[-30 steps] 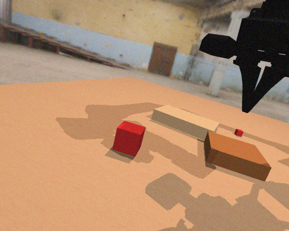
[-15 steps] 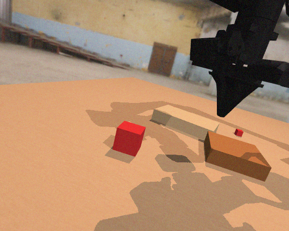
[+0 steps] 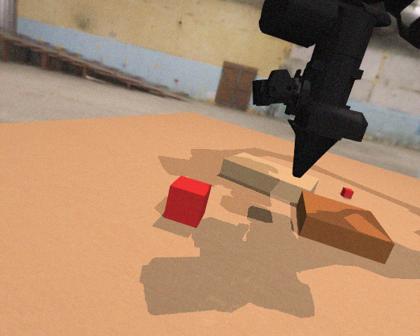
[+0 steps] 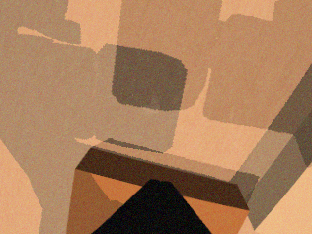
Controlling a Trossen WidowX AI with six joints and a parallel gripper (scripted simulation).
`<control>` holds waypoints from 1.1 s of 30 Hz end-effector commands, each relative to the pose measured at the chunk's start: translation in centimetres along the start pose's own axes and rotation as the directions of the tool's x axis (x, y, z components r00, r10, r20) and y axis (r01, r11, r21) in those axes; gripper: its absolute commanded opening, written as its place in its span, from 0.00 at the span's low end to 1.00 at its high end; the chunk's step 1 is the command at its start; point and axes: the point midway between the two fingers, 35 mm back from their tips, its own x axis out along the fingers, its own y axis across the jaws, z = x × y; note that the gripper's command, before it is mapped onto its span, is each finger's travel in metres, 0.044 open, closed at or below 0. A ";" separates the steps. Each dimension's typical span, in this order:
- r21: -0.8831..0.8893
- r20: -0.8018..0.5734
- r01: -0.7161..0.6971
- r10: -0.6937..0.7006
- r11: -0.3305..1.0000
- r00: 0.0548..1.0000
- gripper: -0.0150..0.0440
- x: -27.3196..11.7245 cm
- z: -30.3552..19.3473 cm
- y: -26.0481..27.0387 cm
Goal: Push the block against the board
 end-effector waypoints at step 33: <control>0.095 0.008 0.004 -0.005 0.995 1.000 0.25 5.7 -0.9 -0.7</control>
